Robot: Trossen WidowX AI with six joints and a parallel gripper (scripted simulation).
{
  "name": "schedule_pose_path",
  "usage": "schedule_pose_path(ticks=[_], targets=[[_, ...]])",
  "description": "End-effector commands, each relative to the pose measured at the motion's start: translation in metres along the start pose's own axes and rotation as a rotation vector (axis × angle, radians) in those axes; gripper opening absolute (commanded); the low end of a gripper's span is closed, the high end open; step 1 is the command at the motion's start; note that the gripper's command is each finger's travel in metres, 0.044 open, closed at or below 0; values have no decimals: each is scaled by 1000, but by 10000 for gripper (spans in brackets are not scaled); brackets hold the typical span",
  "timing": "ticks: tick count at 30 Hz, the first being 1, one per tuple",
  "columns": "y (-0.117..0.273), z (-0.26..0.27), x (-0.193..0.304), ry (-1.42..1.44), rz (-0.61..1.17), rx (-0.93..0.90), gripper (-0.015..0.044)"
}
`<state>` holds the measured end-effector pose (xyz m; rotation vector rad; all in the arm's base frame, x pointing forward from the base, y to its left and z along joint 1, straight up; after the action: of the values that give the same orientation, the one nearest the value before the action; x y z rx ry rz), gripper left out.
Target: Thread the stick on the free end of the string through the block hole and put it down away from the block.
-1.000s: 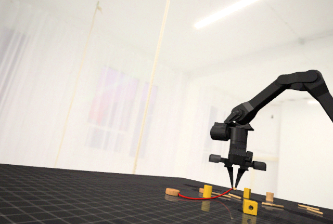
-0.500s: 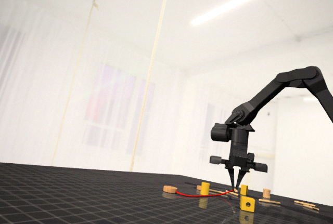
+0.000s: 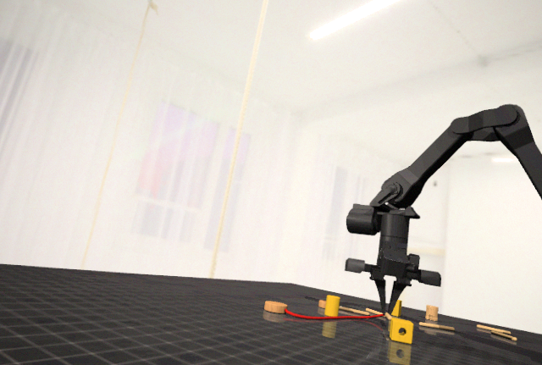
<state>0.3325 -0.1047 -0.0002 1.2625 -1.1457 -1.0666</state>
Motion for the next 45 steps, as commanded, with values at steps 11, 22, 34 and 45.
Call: schedule_pose_path(ticks=[11, 22, 34, 45], targets=[[-2, 3, -10, 3, 6, 5, 0], [-1, 2, -25, 3, 5, 5, 0], [-1, 1, -41, 3, 4, 5, 0], [-1, 2, -56, 3, 3, 5, 0]])
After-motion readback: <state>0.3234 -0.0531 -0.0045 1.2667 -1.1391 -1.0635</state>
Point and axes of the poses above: the point midway between the two fingers, 35 mm back from their tips, its own y axis back along the fingers, its own z axis across the jaws, x = y × z, the point moved 1 cm from there along y, back along the fingers, and after that the axes turned 2 degrees about -y, right-handed, at the moved point
